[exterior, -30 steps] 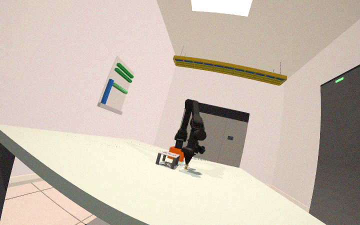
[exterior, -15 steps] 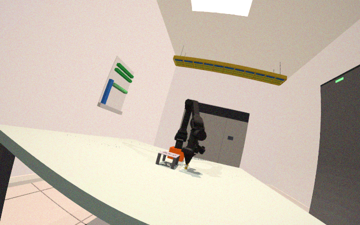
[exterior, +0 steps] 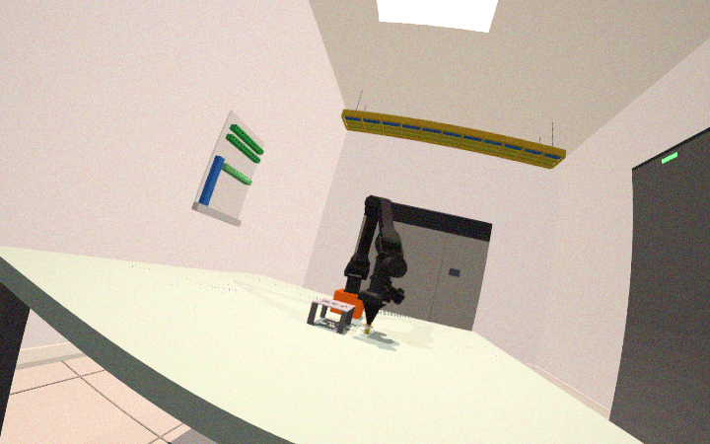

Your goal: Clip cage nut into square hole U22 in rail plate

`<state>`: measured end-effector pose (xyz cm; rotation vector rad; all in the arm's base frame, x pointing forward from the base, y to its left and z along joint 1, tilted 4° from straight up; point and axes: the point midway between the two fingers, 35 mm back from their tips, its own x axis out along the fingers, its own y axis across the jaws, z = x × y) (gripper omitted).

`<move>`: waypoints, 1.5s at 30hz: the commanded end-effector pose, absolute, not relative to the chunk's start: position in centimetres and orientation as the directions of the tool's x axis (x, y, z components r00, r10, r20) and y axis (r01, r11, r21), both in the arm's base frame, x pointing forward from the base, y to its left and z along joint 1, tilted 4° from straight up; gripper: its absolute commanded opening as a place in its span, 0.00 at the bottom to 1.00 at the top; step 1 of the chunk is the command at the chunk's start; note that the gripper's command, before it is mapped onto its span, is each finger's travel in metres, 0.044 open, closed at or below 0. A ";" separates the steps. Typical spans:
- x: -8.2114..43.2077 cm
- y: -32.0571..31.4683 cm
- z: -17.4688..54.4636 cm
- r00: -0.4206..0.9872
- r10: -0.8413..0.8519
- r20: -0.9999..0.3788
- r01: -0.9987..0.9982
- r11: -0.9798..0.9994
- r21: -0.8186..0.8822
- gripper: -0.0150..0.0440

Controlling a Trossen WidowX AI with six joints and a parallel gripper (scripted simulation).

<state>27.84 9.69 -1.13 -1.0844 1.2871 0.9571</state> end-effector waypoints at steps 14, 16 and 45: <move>27.8 9.7 -1.1 0.069 -0.044 -0.997 -0.967 0.243 -0.077 0.30; 27.8 9.7 -1.1 0.069 -0.044 -0.997 -0.967 0.243 -0.077 0.30; 27.0 9.8 5.9 0.066 -0.039 -0.997 -0.967 0.242 -0.074 0.30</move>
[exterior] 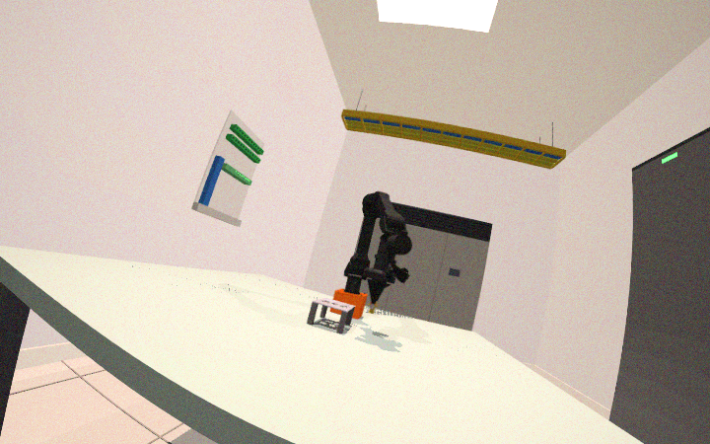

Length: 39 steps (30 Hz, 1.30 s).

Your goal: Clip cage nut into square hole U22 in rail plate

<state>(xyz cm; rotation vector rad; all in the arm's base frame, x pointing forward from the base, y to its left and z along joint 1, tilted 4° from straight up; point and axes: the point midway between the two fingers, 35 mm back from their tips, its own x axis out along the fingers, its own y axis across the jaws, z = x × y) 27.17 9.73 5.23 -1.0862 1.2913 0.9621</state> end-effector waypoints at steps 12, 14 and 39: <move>26.7 9.8 9.3 0.066 -0.039 -0.997 -0.967 0.242 -0.074 0.30; 26.7 9.7 9.3 0.066 -0.039 -0.997 -0.965 0.250 -0.074 0.30; 28.2 -2.0 10.0 0.068 -0.049 -0.996 -0.200 0.978 -0.062 0.30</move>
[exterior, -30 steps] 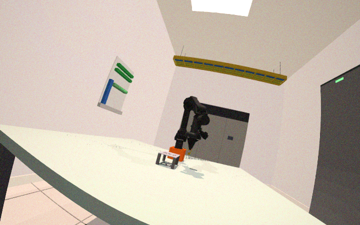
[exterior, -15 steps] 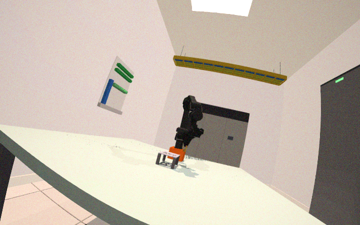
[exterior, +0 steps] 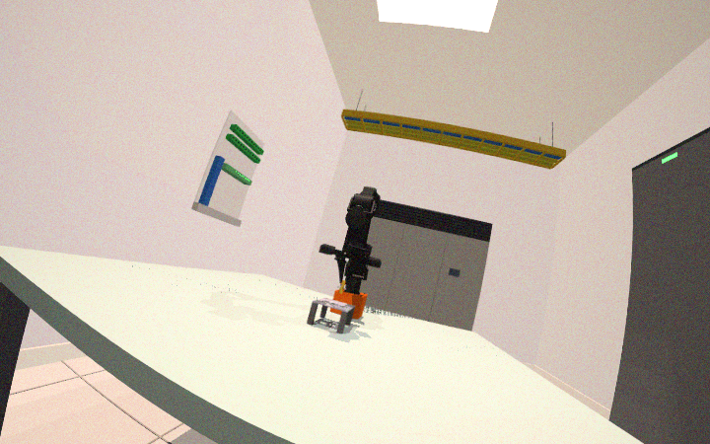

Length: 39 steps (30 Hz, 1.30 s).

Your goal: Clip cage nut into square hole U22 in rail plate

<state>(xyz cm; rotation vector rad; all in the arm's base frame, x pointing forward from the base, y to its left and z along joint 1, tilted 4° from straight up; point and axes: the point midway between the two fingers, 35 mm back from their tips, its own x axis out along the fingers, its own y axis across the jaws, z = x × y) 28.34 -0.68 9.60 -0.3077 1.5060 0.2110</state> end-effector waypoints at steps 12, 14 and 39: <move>27.9 -4.6 10.1 0.068 -0.053 -0.996 0.049 0.998 -0.049 0.30; 27.9 -4.6 9.8 0.067 -0.047 -0.997 0.049 0.998 -0.044 0.30; 28.2 -5.0 6.3 0.061 -0.002 -0.998 0.046 0.999 0.001 0.30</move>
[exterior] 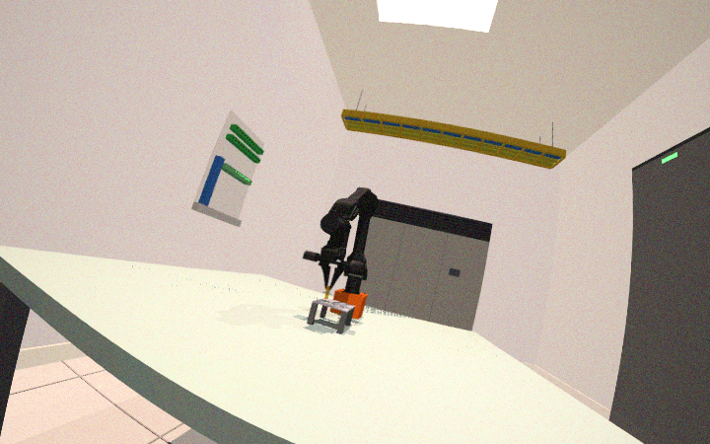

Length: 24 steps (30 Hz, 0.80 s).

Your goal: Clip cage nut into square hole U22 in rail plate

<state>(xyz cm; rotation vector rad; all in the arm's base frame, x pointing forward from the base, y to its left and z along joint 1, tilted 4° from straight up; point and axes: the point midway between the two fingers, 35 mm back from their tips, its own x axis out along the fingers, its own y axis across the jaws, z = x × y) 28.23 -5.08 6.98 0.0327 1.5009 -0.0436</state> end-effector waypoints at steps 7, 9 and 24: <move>28.2 -5.1 5.3 0.061 -0.002 -0.998 0.046 0.999 0.001 0.30; 28.2 -5.1 5.3 0.061 -0.002 -0.998 0.046 0.999 0.001 0.30; 28.2 -5.0 5.2 0.061 -0.002 -0.998 0.046 0.999 0.001 0.30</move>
